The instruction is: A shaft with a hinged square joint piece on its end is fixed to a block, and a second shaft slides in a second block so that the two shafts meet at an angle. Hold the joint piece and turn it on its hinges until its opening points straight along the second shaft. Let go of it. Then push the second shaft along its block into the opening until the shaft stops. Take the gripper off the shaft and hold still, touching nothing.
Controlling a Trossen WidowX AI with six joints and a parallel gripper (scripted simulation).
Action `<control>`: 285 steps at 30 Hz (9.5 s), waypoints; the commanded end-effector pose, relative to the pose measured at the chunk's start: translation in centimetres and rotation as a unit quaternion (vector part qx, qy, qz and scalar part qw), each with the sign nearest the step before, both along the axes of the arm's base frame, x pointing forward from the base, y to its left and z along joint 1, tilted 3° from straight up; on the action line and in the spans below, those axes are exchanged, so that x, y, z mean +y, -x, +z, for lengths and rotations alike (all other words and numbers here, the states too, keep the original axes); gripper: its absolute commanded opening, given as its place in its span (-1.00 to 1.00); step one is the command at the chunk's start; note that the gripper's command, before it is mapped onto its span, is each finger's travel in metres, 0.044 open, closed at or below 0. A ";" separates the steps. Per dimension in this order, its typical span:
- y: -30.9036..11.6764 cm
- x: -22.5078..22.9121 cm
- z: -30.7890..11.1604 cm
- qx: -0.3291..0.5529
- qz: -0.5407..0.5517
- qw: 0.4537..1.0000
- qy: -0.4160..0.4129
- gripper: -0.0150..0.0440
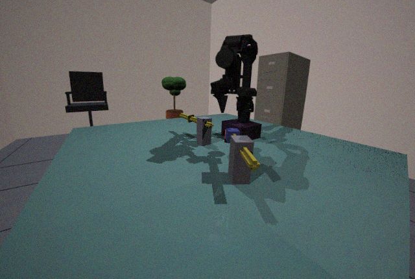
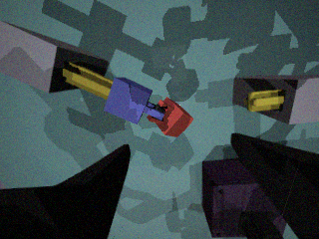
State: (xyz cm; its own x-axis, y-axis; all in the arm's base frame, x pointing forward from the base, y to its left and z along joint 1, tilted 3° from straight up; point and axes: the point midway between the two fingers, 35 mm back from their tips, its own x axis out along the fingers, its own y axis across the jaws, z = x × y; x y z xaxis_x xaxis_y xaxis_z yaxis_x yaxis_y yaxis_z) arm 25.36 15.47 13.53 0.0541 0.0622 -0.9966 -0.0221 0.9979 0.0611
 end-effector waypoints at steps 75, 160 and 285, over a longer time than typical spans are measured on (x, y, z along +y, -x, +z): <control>0.7 -0.3 -1.8 0.097 -0.878 0.442 -0.155 1.00; -0.1 0.8 -12.8 0.109 -0.904 0.381 -0.160 0.12; -0.7 -0.8 -11.4 -0.002 -0.814 0.579 0.038 -0.49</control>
State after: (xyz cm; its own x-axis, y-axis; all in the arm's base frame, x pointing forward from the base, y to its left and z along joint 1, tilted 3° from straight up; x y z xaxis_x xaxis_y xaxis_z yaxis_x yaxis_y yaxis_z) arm 26.00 14.71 2.04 -0.0165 -0.0999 -0.9949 0.9447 -0.3274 0.0172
